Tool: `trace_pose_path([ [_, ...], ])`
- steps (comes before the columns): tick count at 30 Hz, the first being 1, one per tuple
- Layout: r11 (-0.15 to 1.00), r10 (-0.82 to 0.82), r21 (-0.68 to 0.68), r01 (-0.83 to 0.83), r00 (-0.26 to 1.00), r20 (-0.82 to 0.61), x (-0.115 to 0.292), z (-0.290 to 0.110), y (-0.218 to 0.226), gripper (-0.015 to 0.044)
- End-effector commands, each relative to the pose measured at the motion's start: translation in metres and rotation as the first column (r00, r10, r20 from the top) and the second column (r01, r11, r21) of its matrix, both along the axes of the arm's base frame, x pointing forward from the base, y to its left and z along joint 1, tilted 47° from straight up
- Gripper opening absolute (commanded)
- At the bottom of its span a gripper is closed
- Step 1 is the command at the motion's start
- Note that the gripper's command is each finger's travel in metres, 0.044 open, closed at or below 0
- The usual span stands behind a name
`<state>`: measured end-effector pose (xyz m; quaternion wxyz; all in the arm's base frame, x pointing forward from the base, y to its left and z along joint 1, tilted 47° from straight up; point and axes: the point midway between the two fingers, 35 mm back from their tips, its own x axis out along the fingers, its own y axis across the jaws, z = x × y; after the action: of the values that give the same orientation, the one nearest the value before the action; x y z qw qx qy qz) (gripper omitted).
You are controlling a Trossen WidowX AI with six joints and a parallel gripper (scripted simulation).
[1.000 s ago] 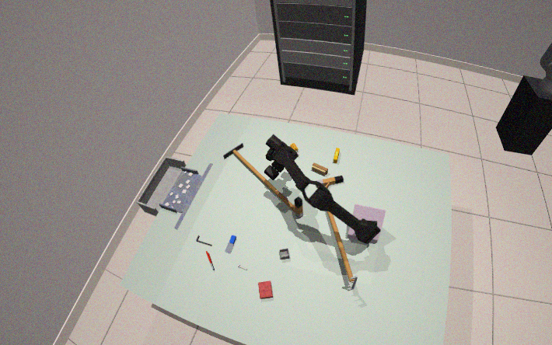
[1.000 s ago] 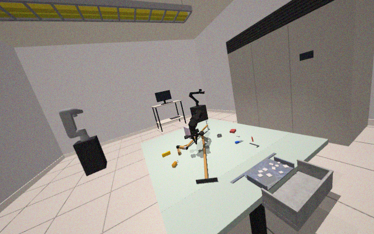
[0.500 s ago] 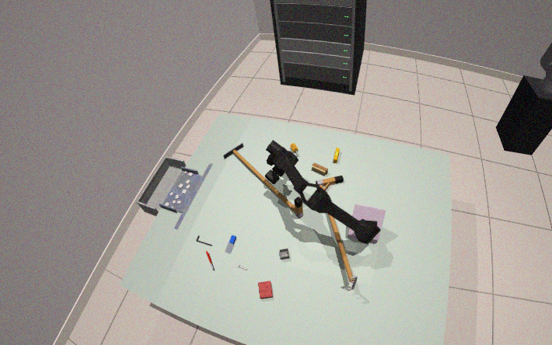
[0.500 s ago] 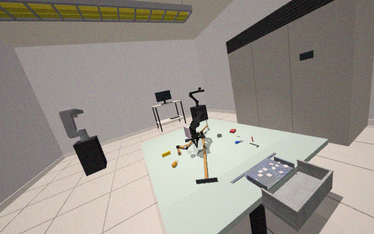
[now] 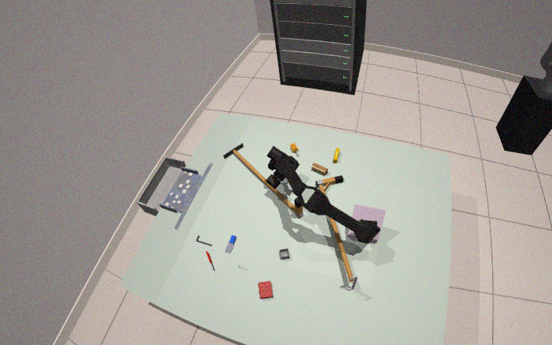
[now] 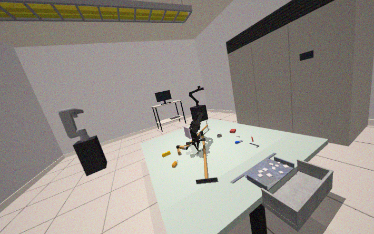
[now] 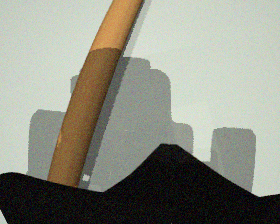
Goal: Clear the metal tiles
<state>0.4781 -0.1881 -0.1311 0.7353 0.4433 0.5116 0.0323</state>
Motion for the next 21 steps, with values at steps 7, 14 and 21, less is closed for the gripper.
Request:
trace_pose_path([
  [7, 1.000, -0.004, 0.006, 0.004, 1.000, -0.013, -0.003, -0.015, 0.018, 0.0000],
  [14, 1.000, -0.004, 0.009, 0.004, 1.000, -0.015, -0.004, -0.021, 0.027, 0.0000],
  [21, 1.000, -0.004, 0.009, 0.004, 1.000, -0.016, 0.000, -0.017, 0.030, 0.0000],
])
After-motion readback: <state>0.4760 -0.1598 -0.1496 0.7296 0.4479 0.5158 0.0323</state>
